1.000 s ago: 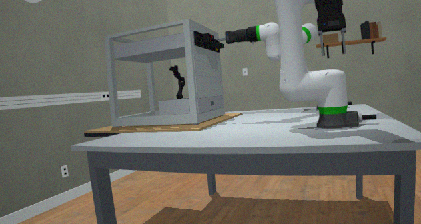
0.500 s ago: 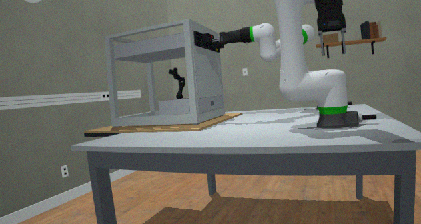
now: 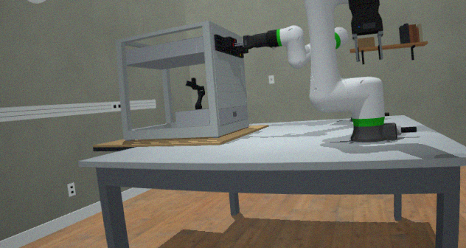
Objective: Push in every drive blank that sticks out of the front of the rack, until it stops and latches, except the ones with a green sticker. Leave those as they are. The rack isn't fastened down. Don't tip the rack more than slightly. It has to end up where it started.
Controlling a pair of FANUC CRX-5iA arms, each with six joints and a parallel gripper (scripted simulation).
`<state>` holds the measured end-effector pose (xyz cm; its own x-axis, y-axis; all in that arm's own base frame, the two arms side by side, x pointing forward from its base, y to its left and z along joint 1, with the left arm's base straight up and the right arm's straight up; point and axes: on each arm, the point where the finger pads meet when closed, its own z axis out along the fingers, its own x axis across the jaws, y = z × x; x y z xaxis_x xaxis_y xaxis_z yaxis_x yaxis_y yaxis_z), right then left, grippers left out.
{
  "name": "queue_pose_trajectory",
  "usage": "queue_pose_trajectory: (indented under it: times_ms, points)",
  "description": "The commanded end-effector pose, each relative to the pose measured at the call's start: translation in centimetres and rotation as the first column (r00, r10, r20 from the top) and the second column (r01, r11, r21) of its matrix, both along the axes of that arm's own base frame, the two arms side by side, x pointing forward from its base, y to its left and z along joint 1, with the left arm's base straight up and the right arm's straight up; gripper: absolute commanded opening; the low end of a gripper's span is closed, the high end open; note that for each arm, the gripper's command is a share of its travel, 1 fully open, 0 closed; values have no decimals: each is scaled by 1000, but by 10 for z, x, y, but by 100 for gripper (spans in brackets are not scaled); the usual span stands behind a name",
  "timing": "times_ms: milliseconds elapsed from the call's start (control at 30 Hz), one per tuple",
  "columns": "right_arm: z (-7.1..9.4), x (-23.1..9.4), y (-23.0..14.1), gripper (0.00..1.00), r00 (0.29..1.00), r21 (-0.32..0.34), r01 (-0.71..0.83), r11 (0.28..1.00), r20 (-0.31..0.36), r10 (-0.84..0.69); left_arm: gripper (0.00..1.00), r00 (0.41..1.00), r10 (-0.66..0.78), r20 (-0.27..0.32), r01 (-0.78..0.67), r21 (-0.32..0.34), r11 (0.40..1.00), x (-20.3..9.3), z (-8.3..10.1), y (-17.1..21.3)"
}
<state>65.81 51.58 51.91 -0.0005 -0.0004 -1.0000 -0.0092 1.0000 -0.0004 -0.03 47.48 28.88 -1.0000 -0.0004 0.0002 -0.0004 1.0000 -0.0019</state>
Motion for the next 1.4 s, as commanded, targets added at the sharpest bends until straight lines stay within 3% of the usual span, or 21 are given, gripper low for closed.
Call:
queue_pose_trajectory:
  times_ms: [0,1367]
  points:
    - [2,0,0,0,1000,2,0,1000,2,0,100,1000,0,0,0,2,1000,0,1,0]
    - [2,17,0,0,1000,2,0,1000,2,0,100,1000,0,0,0,2,1000,0,1,0]
